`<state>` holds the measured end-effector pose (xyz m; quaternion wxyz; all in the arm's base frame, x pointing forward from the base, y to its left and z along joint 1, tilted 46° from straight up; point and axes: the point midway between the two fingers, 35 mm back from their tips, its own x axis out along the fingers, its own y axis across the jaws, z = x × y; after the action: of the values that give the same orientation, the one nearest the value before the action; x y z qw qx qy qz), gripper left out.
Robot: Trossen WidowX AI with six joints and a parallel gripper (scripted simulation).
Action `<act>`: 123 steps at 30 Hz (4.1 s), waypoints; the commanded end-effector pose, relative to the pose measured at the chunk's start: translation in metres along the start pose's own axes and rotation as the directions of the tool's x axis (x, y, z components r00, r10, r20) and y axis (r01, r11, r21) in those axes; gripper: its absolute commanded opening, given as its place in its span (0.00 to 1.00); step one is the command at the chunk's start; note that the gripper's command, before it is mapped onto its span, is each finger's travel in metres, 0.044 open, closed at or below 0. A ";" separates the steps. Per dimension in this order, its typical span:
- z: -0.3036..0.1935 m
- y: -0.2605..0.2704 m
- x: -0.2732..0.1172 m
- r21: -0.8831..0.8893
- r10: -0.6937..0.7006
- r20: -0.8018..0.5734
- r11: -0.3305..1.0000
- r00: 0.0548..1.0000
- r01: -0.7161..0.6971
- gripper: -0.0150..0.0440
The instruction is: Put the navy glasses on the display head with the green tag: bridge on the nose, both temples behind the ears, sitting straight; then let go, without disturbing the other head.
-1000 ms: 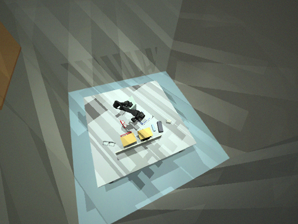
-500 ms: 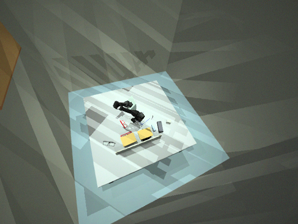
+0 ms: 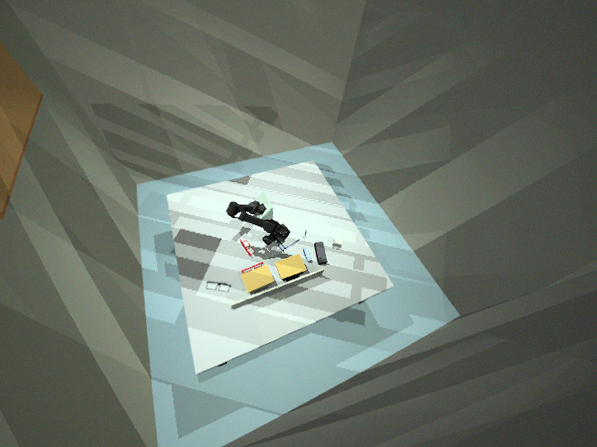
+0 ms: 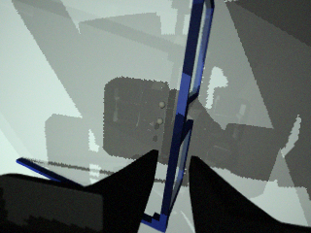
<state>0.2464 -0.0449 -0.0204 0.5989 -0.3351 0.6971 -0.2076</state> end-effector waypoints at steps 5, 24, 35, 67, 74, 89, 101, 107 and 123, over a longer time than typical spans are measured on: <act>0.000 0.003 -0.002 0.001 0.000 -0.002 1.000 1.000 0.000 0.44; 0.000 0.006 -0.031 -0.002 -0.001 -0.004 1.000 1.000 0.001 0.44; 0.001 0.002 -0.050 -0.005 -0.007 0.000 1.000 1.000 0.007 0.59; 0.002 0.005 -0.034 -0.002 0.000 -0.003 1.000 1.000 0.000 0.49; 0.002 0.005 -0.022 -0.002 0.000 -0.003 1.000 1.000 0.000 0.49; 0.000 0.004 0.002 -0.001 -0.004 -0.004 1.000 1.000 0.004 0.49; 0.001 0.004 0.001 0.004 0.001 0.001 1.000 1.000 -0.001 0.40; 0.001 0.004 0.001 0.004 0.001 0.001 1.000 1.000 -0.001 0.33; 0.003 0.005 -0.013 0.003 0.004 0.002 1.000 1.000 -0.004 0.25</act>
<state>0.2460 -0.0401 -0.0211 0.5962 -0.3354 0.6988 -0.2091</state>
